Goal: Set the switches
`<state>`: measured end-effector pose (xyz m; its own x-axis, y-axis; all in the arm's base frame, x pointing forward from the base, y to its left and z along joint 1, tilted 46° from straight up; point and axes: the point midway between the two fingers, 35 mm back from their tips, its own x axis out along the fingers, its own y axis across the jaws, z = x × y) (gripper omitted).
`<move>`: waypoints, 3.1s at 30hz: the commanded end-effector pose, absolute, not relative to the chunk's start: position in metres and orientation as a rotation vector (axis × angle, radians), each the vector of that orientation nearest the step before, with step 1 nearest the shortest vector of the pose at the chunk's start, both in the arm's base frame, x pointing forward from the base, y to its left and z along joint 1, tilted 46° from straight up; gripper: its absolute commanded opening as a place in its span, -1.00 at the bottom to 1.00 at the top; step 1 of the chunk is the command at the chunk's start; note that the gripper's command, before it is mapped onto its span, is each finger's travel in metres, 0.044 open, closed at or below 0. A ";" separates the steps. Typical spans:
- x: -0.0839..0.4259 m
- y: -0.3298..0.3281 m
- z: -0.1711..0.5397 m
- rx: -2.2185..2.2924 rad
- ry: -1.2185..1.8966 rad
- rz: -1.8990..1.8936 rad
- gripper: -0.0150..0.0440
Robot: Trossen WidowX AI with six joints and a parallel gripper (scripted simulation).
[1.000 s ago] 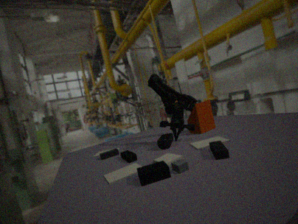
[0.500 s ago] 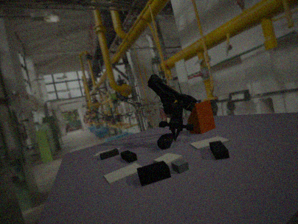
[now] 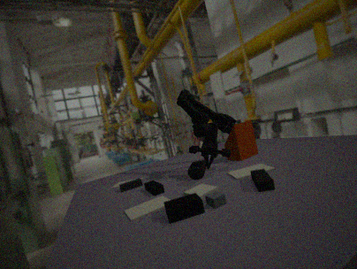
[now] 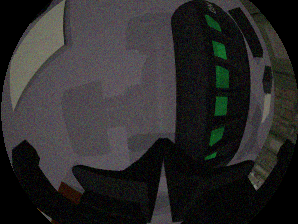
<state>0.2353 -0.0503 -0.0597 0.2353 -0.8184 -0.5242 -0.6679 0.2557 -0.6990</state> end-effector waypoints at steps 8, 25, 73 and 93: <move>0.247 -0.058 -0.052 -1.459 1.482 -0.199 -0.49; 0.260 -0.065 -0.044 -1.459 1.481 -0.200 -0.49; 0.240 -0.021 -0.038 -1.449 1.487 -0.170 -0.49; 0.283 0.016 -0.036 -1.449 1.668 -0.032 -0.49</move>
